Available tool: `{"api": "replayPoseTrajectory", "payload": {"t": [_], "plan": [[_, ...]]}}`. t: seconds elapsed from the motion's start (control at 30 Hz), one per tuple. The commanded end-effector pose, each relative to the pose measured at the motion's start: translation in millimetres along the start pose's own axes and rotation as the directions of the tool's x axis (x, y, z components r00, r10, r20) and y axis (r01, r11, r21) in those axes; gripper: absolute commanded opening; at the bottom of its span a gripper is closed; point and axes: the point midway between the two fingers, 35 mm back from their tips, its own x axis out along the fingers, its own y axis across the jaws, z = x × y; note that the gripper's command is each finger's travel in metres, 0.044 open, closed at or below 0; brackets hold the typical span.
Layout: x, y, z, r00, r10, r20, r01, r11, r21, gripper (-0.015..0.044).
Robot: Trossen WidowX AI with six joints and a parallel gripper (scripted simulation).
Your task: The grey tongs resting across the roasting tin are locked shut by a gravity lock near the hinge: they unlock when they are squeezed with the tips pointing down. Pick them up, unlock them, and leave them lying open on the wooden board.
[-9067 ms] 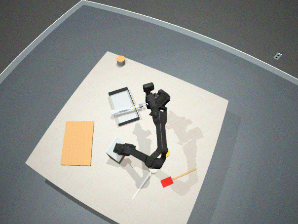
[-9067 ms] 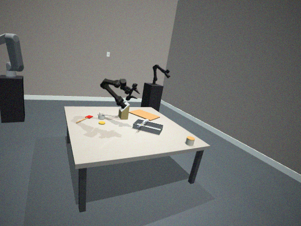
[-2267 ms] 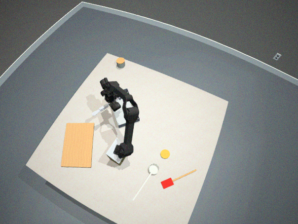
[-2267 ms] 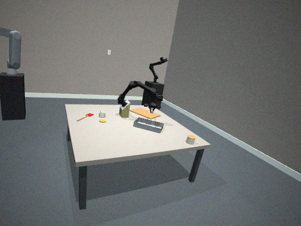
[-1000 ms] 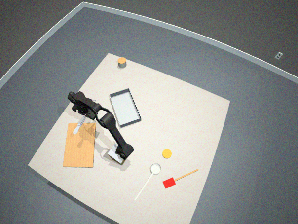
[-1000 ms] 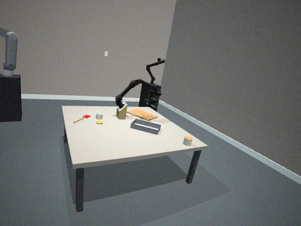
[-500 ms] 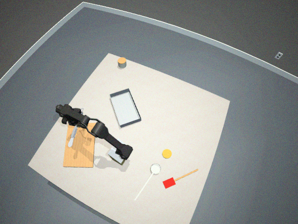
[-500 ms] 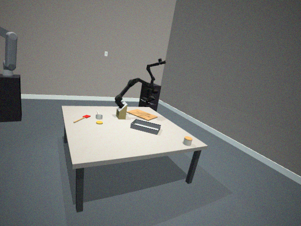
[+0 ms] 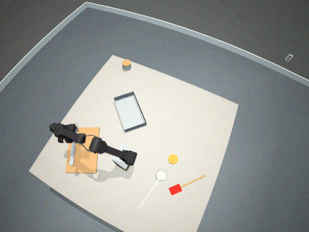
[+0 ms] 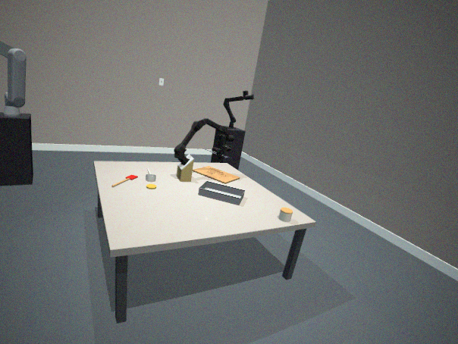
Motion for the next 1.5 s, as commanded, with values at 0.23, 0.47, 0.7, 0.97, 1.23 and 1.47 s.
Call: {"api": "replayPoseTrajectory", "payload": {"t": [0.23, 0.47, 0.7, 0.97, 1.23, 1.47], "plan": [[2, 1, -6, 0.995, -0.028, 0.097, 0.030, 0.999, -0.015, -0.0150], [0, -2, -8, 0.917, -0.080, 0.391, 0.084, 0.996, 0.005, -0.0150], [-12, -2, -14, 0.756, -0.079, 0.650, 0.086, 0.996, 0.021, -0.0150], [-33, 1, -30, 0.492, -0.019, 0.870, 0.036, 0.999, 0.002, -0.0150], [-44, 2, -40, 0.360, 0.022, 0.933, 0.003, 1.000, -0.025, -0.0150], [-44, 2, -40, 0.360, 0.022, 0.933, 0.003, 1.000, -0.025, -0.0150]]}}
